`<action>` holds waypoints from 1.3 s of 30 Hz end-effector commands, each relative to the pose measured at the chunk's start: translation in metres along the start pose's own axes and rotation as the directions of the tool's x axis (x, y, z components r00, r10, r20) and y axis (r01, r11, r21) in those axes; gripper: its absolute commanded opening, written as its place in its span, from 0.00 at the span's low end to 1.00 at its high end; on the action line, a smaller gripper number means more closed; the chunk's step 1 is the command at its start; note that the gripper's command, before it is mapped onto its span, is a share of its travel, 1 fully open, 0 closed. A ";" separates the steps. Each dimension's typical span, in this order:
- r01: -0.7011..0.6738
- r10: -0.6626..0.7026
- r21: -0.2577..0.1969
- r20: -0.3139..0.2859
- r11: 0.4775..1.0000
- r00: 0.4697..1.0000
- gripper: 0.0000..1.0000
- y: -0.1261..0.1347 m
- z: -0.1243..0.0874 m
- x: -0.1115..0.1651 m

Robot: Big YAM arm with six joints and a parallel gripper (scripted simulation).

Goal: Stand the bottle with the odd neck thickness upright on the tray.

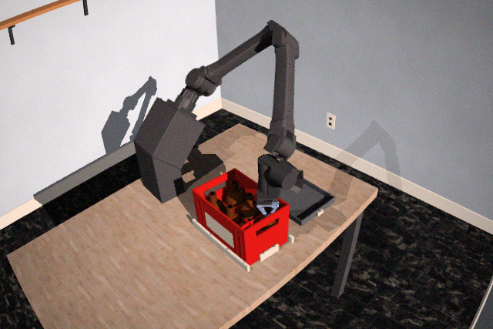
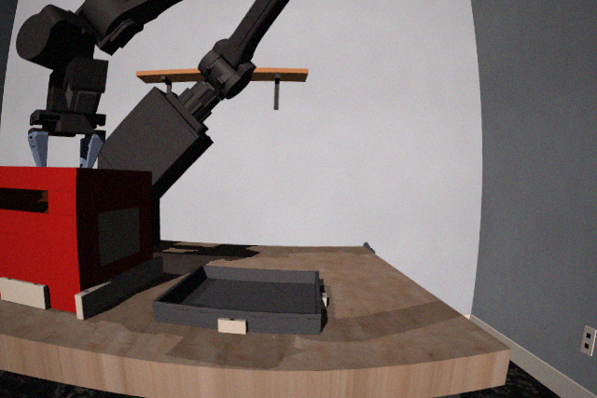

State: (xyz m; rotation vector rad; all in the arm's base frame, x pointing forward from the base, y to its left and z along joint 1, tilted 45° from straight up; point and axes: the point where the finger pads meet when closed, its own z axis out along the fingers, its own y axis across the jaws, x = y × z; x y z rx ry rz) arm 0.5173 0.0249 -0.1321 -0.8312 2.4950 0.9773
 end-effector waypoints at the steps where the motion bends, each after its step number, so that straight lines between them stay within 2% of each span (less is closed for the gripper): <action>1: 0.009 -0.009 -0.009 -0.007 1.000 1.000 0.61 -0.001 0.015 0.001; 20: 0.009 -0.009 -0.006 -0.004 1.000 1.000 0.61 -0.003 0.012 0.001; 25: -0.019 0.019 0.002 0.005 1.000 1.000 0.61 -0.013 -0.006 0.009; 29: -0.015 0.015 0.005 0.007 1.000 1.000 0.61 -0.014 -0.011 0.007; 31: 0.014 -0.015 0.029 0.025 0.999 1.000 0.61 -0.014 -0.030 -0.010; 39: 0.019 -0.019 0.034 0.026 0.999 0.999 0.61 -0.015 -0.057 -0.012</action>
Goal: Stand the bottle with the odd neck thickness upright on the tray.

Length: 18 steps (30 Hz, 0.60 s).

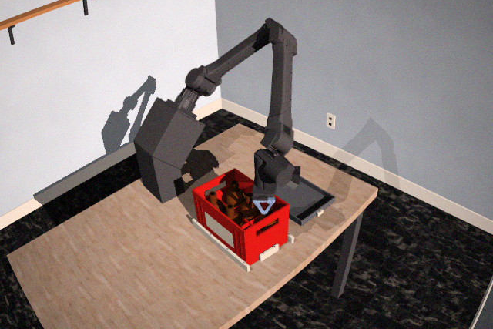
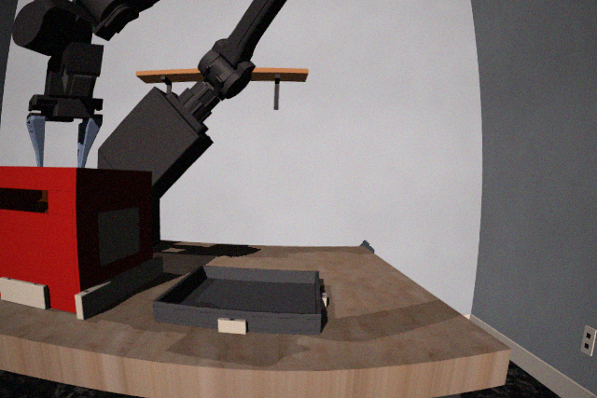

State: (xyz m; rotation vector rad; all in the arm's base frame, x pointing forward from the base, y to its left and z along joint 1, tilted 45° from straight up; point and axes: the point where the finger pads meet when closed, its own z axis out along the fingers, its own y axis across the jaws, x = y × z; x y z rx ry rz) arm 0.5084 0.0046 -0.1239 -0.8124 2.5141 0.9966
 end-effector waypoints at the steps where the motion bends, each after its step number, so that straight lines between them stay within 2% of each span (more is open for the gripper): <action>1: 0.042 -0.043 0.044 0.033 0.998 0.999 0.61 -0.011 -0.040 -0.023; 3: 0.042 -0.044 0.045 0.033 0.998 0.998 0.61 -0.011 -0.048 -0.023; 6: 0.048 -0.049 0.041 0.029 0.998 0.998 0.61 -0.009 -0.049 -0.024; 13: 0.043 -0.045 0.048 0.032 0.998 0.998 0.61 -0.011 -0.074 -0.022; 18: 0.044 -0.045 0.048 0.032 0.998 0.998 0.61 -0.011 -0.083 -0.022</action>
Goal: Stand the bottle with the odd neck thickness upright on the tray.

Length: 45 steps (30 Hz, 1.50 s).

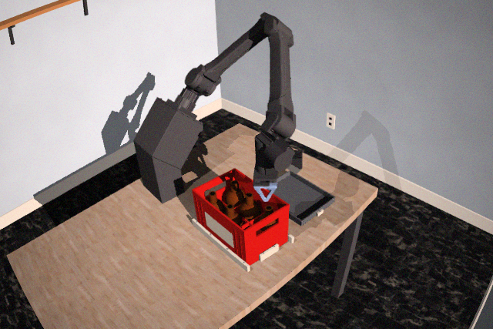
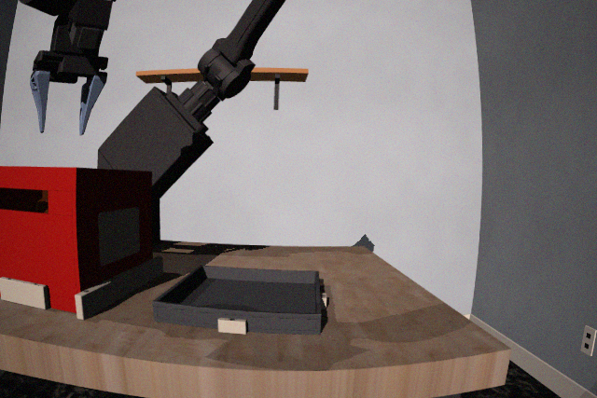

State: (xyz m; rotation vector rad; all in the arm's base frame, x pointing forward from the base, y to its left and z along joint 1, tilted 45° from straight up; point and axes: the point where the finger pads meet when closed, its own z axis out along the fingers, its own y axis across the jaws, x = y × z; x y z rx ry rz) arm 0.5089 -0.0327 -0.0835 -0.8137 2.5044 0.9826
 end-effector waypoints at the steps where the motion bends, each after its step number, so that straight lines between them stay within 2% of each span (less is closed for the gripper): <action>1: 0.044 -0.045 0.030 0.017 0.999 0.999 0.61 -0.005 -0.024 -0.019; 10: 0.043 -0.044 0.030 0.016 0.999 0.999 0.61 -0.005 -0.027 -0.019; 11: 0.040 -0.041 0.030 0.017 0.999 0.999 0.00 -0.005 -0.027 -0.019; 44: 0.038 -0.039 0.030 0.017 0.999 0.999 0.00 -0.005 -0.027 -0.019; 45: 0.032 -0.032 0.027 0.016 0.999 0.999 0.00 -0.005 -0.027 -0.013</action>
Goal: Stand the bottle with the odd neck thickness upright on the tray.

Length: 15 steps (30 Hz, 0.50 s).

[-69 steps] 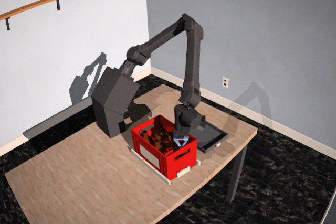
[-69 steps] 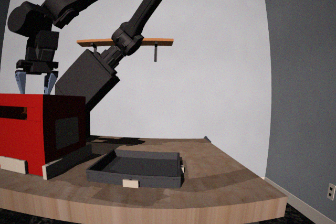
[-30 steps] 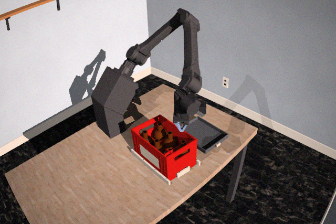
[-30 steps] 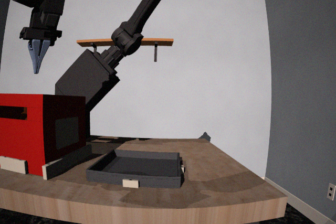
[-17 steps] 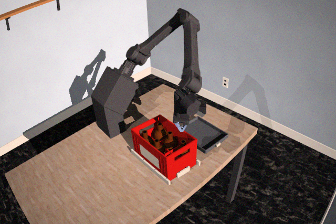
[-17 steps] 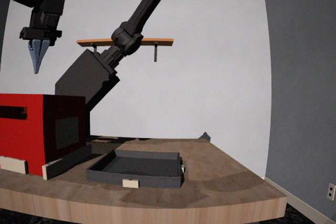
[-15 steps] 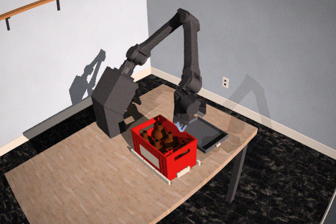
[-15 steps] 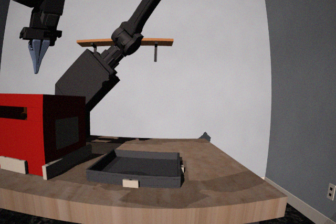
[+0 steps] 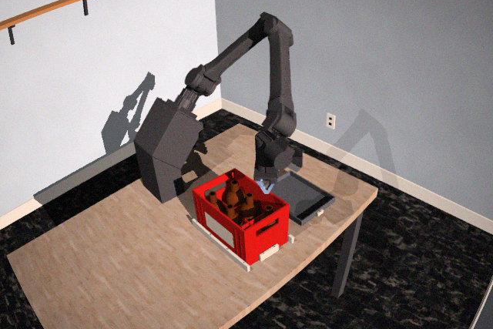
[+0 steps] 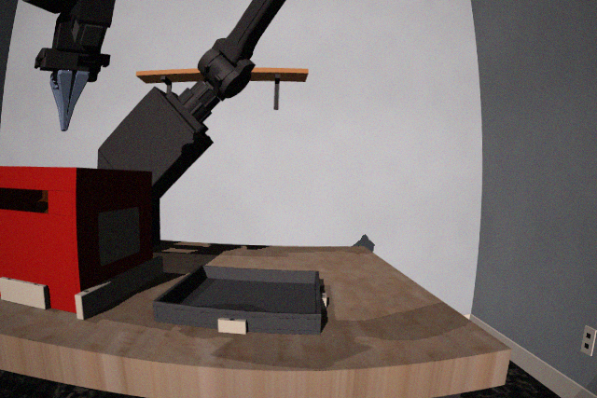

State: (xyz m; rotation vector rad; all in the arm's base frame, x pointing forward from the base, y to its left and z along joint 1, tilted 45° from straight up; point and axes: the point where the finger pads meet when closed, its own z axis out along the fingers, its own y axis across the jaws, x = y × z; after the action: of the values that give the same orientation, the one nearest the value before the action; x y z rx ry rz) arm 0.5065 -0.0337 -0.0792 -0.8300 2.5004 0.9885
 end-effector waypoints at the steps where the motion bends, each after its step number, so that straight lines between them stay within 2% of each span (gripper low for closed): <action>1: 0.003 -0.003 0.025 0.015 1.000 1.000 0.00 -0.003 -0.020 0.003; 3: 0.015 -0.016 0.040 0.019 0.999 1.000 0.00 -0.003 -0.020 0.026; 5: 0.014 -0.015 0.041 0.015 0.999 1.000 0.00 0.006 -0.019 0.070; 6: 0.010 -0.011 0.037 0.013 0.999 1.000 0.00 0.006 -0.017 0.072; 7: 0.001 -0.001 0.027 0.008 1.000 1.000 0.00 0.015 -0.012 0.101; 10: -0.009 0.009 0.017 0.004 1.000 1.000 0.00 0.015 -0.007 0.106; 11: 0.014 -0.015 0.040 0.012 0.999 1.000 0.00 0.025 -0.017 0.119; 13: 0.014 -0.015 0.037 0.012 0.999 1.000 0.00 0.045 -0.014 0.157; 15: 0.015 -0.015 0.034 0.013 0.999 1.000 0.00 0.058 -0.012 0.176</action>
State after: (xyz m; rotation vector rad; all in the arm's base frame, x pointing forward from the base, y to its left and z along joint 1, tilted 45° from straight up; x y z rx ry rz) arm 0.3551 -0.0684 -0.1273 -0.7661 2.5457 0.9986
